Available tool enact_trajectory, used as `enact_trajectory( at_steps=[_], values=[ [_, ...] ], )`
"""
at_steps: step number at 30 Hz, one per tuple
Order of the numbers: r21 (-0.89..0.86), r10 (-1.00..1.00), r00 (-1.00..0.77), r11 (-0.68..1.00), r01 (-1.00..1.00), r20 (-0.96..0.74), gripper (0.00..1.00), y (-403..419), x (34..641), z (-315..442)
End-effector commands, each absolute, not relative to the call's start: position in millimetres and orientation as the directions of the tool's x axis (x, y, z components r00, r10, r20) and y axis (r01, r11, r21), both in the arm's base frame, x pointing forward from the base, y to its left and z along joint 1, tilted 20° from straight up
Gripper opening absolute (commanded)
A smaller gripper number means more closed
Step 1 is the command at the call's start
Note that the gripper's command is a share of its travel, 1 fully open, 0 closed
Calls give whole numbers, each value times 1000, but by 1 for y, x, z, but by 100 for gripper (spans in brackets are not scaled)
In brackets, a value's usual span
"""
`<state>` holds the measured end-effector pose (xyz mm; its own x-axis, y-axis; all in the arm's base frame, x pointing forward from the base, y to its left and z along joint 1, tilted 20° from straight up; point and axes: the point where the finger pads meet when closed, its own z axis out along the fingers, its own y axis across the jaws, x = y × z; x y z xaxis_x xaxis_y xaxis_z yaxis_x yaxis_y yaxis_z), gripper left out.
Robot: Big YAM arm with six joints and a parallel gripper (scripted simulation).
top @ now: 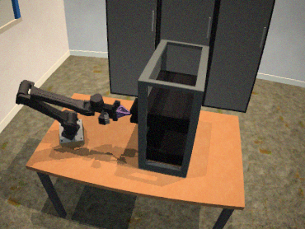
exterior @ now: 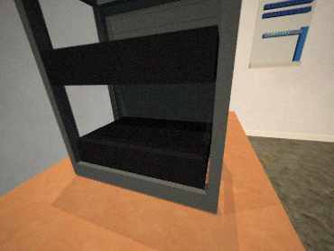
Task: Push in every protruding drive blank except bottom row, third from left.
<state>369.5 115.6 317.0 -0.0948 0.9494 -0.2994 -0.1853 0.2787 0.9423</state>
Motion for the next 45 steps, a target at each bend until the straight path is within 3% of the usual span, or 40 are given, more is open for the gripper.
enact_trajectory(
  at_steps=[1,45],
  values=[
    [942,953,-95,263,-209,-287,0,120,371,333],
    [938,959,-71,249,-240,-273,0,121,421,353]
  ],
)
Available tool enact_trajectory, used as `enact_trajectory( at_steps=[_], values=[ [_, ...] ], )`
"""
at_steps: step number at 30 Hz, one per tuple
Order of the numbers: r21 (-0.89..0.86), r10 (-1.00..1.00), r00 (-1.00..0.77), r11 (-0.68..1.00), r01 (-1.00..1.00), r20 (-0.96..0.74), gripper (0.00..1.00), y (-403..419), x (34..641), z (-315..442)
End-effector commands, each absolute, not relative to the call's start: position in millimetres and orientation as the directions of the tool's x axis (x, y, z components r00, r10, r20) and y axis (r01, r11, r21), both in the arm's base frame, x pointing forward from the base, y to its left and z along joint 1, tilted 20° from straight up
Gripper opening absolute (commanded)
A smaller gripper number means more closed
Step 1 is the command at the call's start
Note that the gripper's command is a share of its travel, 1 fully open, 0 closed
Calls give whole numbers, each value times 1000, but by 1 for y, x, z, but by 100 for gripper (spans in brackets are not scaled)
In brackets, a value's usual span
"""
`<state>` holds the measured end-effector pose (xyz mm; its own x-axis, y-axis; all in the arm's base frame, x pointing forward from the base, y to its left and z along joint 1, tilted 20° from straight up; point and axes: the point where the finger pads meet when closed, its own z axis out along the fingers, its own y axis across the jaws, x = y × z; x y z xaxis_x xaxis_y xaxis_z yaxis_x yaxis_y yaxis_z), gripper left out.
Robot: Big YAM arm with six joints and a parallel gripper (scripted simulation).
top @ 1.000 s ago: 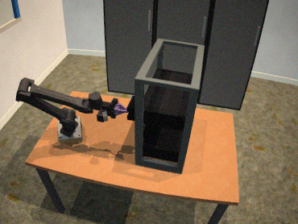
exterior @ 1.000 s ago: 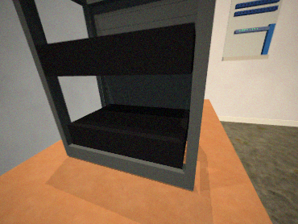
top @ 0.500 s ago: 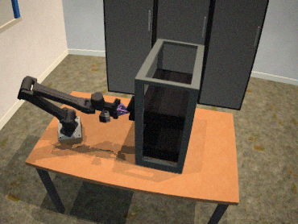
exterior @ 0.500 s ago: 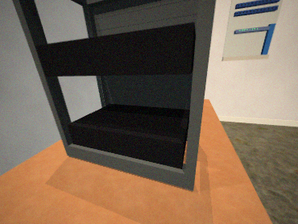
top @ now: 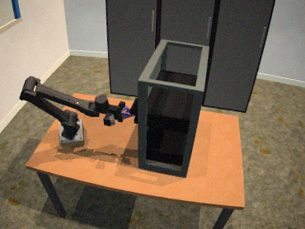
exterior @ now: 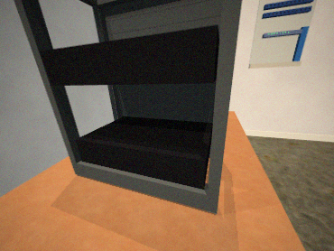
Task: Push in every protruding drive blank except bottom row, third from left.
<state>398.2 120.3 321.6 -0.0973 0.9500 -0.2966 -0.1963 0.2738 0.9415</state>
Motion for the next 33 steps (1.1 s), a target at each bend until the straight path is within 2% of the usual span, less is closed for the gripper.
enact_trajectory(
  at_steps=[1,33],
  values=[
    [938,959,-71,249,-240,-273,0,122,423,353],
    [940,957,-74,258,-224,-280,0,122,432,347]
  ],
)
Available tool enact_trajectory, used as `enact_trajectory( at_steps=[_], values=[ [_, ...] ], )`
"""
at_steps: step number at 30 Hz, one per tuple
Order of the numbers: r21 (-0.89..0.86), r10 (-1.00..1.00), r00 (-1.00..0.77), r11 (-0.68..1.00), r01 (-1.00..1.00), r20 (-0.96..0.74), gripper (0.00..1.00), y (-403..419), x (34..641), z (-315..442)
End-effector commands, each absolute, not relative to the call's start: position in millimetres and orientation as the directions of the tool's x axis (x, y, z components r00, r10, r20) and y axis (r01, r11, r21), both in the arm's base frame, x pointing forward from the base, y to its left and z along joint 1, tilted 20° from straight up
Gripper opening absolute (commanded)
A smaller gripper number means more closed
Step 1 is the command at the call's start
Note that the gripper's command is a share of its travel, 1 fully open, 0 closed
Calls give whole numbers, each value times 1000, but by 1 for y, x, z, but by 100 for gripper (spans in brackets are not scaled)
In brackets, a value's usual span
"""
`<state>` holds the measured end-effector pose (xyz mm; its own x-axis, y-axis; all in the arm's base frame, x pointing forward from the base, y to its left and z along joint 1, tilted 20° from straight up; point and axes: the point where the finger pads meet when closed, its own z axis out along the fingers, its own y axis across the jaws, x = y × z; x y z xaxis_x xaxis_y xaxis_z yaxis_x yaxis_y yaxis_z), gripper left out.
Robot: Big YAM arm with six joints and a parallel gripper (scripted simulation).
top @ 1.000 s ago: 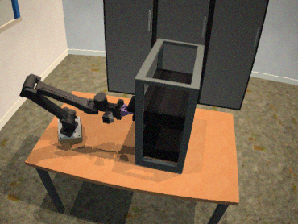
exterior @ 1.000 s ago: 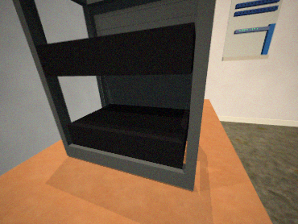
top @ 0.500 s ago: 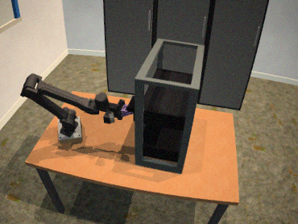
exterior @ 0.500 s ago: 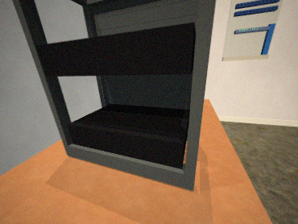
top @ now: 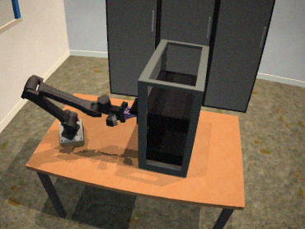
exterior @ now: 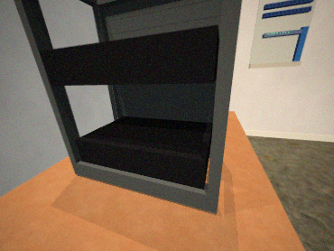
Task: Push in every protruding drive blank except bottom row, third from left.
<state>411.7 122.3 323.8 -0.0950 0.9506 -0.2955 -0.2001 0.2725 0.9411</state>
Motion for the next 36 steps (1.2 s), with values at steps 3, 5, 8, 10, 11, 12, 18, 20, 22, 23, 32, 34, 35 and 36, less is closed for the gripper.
enact_trajectory(
  at_steps=[3,5,8,10,11,12,18,20,22,23,32,34,35,36],
  values=[
    [940,957,-74,258,-224,-280,0,122,432,347],
    [940,957,-74,258,-223,-280,0,122,432,347],
    [941,956,-75,264,-210,-285,0,122,430,344],
    [944,949,-102,278,-178,-299,0,124,410,316],
    [944,949,-102,278,-178,-299,0,124,410,316],
    [944,949,-102,278,-178,-299,0,124,410,316],
    [939,946,-102,285,-190,-308,0,120,373,314],
    [939,946,-102,286,-190,-308,0,118,359,311],
    [939,946,-102,286,-189,-308,0,115,346,308],
    [939,946,-102,286,-189,-309,0,114,340,307],
    [939,950,-95,271,-211,-296,0,112,318,319],
    [941,947,-102,282,-190,-304,0,110,315,303],
    [940,949,-99,274,-201,-298,0,111,315,311],
    [940,949,-95,277,-197,-299,0,110,318,313]
  ],
)
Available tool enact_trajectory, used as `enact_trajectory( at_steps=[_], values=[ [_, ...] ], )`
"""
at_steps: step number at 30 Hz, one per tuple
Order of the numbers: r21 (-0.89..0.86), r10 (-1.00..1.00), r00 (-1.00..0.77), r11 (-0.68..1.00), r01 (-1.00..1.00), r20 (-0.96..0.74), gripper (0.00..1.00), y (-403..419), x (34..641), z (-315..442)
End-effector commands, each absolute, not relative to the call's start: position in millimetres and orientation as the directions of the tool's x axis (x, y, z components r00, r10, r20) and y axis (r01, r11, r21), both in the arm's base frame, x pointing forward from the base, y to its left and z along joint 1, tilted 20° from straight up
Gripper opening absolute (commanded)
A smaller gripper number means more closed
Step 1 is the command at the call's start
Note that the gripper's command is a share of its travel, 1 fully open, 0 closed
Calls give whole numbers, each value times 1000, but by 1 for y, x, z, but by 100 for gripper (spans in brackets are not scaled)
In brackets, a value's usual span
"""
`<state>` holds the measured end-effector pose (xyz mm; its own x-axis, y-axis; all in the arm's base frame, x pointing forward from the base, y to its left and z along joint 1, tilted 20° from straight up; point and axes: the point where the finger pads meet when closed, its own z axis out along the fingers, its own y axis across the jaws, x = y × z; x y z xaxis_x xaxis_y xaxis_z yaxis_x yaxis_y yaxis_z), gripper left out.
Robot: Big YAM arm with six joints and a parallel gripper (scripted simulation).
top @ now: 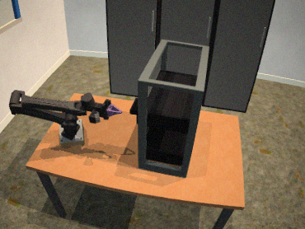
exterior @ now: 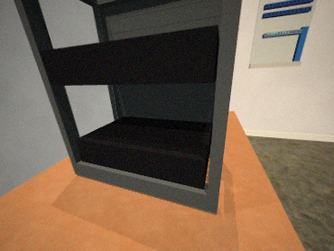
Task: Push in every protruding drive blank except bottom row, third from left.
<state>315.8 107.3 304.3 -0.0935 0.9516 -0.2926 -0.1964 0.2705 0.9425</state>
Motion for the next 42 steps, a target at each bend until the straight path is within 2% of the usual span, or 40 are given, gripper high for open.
enact_trajectory(
  at_steps=[1,8,14,15,16,18,30,42],
  values=[
    [940,950,-91,276,-200,-298,0,110,319,317],
    [938,956,-86,252,-238,-279,0,121,299,383],
    [939,953,-91,262,-222,-288,0,127,298,389],
    [938,942,-106,298,-175,-319,0,127,299,352],
    [941,946,-88,295,-167,-313,0,121,302,351],
    [942,964,-73,234,-239,-257,0,121,305,397],
    [941,963,-72,236,-244,-260,0,130,362,405],
    [941,959,-83,245,-235,-271,0,133,361,395]
  ],
)
